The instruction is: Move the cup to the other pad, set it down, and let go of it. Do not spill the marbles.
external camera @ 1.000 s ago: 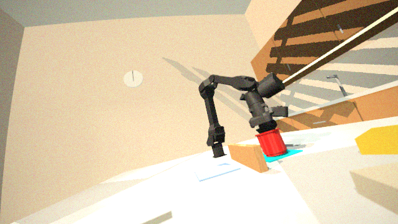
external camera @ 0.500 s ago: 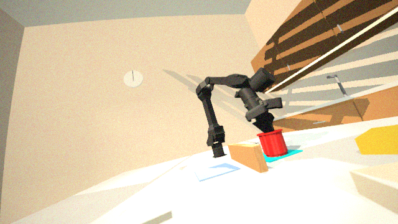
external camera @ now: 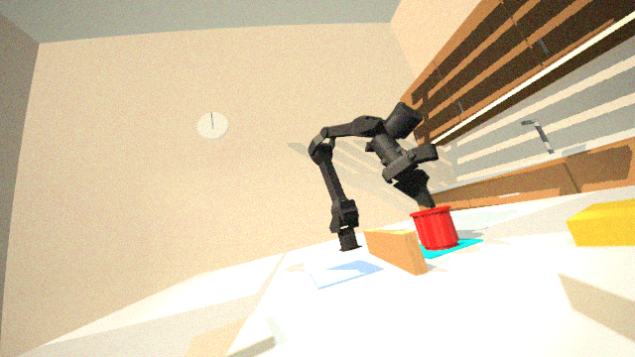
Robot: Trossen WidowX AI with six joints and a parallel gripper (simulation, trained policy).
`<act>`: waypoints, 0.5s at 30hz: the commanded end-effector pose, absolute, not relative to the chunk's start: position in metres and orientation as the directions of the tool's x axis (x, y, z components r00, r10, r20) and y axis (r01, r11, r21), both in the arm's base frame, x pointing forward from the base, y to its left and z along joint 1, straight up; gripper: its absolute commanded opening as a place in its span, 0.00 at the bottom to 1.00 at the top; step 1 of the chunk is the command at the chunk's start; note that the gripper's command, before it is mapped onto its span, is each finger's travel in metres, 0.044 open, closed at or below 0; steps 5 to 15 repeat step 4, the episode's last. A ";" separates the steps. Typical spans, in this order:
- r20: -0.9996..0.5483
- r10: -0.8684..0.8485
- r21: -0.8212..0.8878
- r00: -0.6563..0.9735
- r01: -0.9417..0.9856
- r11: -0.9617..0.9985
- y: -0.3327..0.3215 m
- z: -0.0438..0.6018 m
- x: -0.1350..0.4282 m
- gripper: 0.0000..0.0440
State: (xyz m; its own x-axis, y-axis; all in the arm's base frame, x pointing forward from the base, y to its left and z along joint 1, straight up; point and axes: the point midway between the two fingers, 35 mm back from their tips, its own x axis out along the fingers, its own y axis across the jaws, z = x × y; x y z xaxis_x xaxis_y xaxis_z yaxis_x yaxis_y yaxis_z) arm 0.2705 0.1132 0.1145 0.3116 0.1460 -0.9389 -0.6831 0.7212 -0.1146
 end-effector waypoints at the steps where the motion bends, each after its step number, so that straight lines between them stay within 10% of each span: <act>1: -0.925 0.167 -0.120 0.342 -0.678 0.725 0.113 0.128 0.271 0.67; 15: -0.912 0.178 -0.130 0.369 -0.673 0.728 0.113 0.139 0.272 0.75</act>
